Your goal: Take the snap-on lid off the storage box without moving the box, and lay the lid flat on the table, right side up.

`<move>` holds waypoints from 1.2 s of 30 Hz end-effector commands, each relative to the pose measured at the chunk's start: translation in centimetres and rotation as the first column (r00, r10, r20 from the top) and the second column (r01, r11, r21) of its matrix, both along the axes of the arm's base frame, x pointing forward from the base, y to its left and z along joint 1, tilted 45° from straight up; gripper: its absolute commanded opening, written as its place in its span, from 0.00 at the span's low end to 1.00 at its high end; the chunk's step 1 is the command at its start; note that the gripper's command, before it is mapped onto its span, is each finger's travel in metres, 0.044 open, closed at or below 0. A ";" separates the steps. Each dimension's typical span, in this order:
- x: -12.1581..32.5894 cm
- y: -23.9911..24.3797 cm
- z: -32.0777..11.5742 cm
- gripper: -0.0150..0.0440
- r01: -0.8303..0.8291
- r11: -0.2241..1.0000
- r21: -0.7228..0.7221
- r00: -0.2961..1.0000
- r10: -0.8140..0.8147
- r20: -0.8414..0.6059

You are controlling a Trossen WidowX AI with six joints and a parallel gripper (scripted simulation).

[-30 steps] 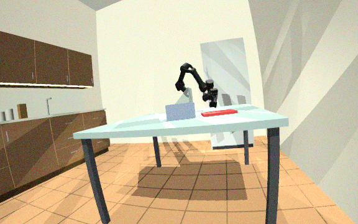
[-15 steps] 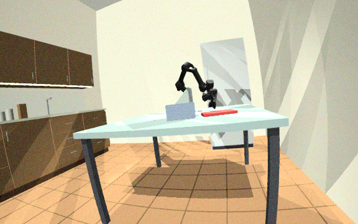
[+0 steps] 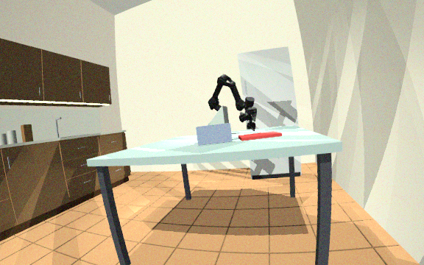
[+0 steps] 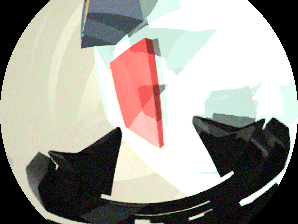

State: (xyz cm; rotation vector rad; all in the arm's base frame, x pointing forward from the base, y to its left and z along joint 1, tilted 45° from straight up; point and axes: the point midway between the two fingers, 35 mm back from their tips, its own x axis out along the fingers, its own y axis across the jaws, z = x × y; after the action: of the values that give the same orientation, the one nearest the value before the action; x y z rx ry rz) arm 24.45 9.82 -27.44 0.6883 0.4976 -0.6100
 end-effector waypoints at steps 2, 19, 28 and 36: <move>-1.2 -0.3 0.2 1.00 0.002 1.000 -0.003 1.000 -0.002 -0.001; -1.8 1.9 2.2 1.00 -0.015 1.000 0.000 0.999 0.015 0.034; -2.4 3.0 3.5 1.00 -0.015 1.000 0.001 0.999 0.015 0.033; -3.0 4.0 4.6 1.00 -0.015 1.000 0.002 0.999 0.015 0.032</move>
State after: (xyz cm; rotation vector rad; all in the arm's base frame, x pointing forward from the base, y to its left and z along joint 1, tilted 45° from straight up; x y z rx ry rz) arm 21.75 13.50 -23.38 0.6927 0.4774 -0.5846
